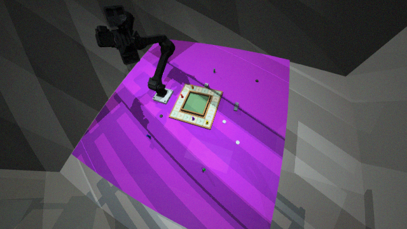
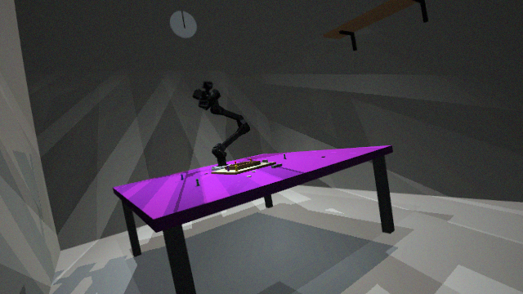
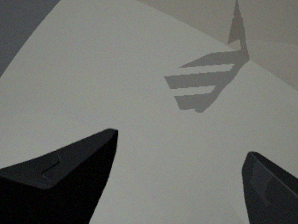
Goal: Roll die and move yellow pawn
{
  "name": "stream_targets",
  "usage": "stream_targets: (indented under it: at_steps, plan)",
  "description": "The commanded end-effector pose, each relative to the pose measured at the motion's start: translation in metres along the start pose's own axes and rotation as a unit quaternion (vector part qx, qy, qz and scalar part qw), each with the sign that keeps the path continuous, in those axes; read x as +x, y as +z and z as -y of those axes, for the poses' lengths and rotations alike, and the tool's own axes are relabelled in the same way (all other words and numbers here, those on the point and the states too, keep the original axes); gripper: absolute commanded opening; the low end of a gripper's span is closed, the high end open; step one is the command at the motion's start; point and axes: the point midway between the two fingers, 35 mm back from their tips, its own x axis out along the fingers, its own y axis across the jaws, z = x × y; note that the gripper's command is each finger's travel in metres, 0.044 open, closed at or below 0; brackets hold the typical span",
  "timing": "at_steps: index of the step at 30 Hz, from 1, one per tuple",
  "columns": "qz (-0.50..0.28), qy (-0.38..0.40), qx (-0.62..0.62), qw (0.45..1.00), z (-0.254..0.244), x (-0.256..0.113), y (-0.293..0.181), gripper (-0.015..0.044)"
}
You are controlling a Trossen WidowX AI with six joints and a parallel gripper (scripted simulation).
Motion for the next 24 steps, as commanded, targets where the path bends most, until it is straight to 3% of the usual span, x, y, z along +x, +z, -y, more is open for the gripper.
stream_targets:
  at_steps: [1,11,18,24]
  plan:
    - [-0.022,-0.026,0.051,0.998,0.031,0.029,0.017,0.0275]
    - [-0.126,-0.154,0.095,0.975,0.121,0.092,-0.027,0.0275]
    - [-0.254,-0.257,0.056,0.931,0.182,0.111,-0.113,0.0275]
    - [-0.384,-0.323,-0.017,0.865,0.220,0.095,-0.199,0.0275]
